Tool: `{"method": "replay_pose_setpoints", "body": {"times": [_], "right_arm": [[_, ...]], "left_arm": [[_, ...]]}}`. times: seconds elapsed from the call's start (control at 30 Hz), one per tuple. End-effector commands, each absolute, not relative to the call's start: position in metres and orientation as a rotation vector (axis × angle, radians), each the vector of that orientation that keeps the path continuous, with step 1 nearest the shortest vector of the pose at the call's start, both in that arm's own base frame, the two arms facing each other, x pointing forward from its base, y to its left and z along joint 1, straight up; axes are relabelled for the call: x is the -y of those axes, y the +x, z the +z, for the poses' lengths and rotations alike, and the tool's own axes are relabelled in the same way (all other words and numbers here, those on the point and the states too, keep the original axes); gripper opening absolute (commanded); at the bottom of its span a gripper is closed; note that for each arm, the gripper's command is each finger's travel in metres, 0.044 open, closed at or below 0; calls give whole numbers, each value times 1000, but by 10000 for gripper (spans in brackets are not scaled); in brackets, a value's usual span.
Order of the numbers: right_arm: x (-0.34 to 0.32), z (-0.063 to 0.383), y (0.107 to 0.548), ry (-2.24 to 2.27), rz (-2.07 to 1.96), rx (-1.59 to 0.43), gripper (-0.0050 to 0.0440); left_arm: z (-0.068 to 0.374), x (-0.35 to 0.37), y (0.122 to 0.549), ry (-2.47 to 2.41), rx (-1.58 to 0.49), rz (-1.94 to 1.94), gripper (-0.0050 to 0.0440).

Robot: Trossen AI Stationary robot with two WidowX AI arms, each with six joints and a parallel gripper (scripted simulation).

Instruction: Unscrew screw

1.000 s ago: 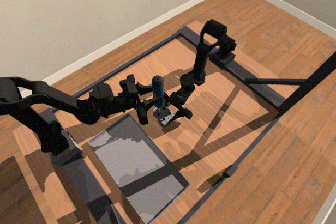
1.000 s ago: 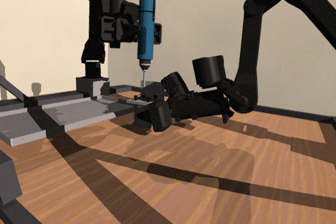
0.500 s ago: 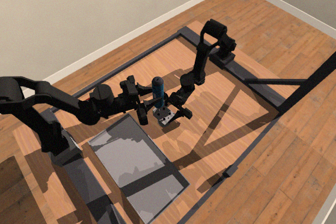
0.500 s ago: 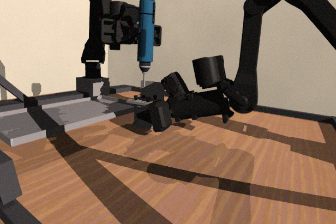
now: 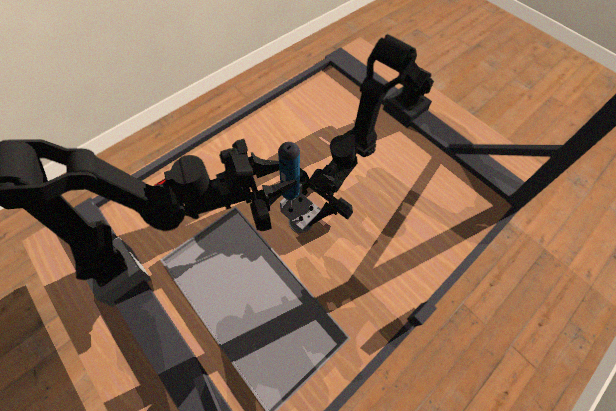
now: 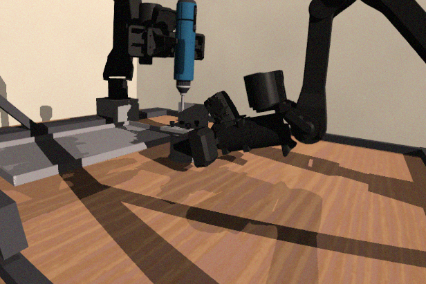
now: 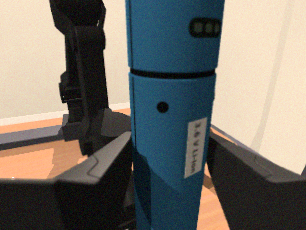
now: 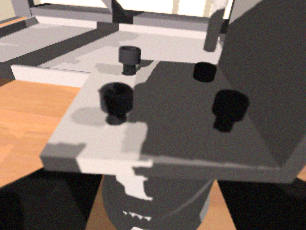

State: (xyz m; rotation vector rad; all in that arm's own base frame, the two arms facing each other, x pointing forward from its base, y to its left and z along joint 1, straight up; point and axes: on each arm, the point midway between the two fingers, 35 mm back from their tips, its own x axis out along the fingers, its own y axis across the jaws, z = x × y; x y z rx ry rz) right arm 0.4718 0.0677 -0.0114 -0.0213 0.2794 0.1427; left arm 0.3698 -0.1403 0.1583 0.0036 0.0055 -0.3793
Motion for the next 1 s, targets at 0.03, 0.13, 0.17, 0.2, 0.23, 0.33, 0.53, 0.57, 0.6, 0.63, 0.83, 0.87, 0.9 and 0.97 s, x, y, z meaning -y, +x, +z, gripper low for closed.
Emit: {"method": "replay_pose_setpoints", "body": {"times": [0.03,0.13,0.17,0.2,0.23,0.33,0.53,0.57,0.6,0.63,0.83,0.87,0.9,0.97], "right_arm": [[-68,-2,475,-18,142,-256,241],[-68,-2,475,-18,142,-256,241],[-68,-2,475,-18,142,-256,241],[-68,-2,475,-18,142,-256,241],[-68,-2,475,-18,142,-256,241],[-68,-2,475,-18,142,-256,241],[-68,-2,475,-18,142,-256,241],[-68,-2,475,-18,142,-256,241],[-68,-2,475,-18,142,-256,241],[-68,-2,475,-18,142,-256,241],[-68,-2,475,-18,142,-256,241],[-68,-2,475,-18,142,-256,241],[-68,-2,475,-18,142,-256,241],[-68,-2,475,-18,142,-256,241]], "left_arm": [[168,141,372,-1,38,-379,162],[164,140,371,0,35,-379,162],[161,139,370,1,27,-379,162],[159,139,369,1,27,-379,162],[158,139,369,1,27,-379,162],[158,140,371,-1,38,-379,162],[150,140,369,0,29,-379,162],[152,140,371,-1,38,-379,162],[150,140,371,-1,35,-379,162],[148,140,370,0,31,-379,162],[143,140,370,0,52,-378,162],[142,140,370,0,53,-378,162],[142,139,370,0,52,-378,162],[141,139,369,0,51,-378,162]]}}
